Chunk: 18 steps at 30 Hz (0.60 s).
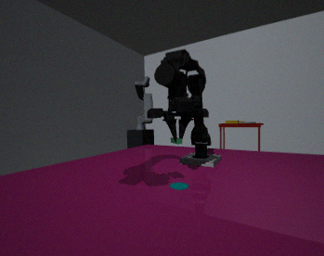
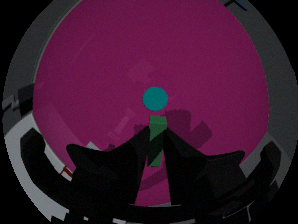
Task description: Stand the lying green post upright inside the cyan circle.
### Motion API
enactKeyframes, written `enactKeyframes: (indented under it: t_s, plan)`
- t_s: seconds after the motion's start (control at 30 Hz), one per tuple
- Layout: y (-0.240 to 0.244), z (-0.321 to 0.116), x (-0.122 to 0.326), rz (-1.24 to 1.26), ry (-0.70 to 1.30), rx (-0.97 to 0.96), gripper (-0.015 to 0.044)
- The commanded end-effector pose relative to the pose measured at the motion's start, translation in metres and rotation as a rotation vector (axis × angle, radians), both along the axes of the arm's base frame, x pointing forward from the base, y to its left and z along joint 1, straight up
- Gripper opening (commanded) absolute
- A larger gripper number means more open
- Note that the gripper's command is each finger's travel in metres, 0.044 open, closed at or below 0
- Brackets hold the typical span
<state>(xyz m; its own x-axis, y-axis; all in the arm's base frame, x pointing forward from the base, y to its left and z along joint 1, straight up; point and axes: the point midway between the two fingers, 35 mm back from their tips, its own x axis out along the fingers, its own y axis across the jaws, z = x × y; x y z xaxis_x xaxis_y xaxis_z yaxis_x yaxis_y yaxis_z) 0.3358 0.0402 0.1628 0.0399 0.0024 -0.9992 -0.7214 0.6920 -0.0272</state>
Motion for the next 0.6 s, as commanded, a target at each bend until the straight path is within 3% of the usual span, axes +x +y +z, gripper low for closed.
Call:
enactKeyframes:
  t_s: [0.0,0.57]
  plan:
    - [0.001,-0.003,0.003,-0.017,-0.010,0.019,0.0023]
    - [0.002,-0.015,0.018,-0.076,-0.092,0.114,0.0023]
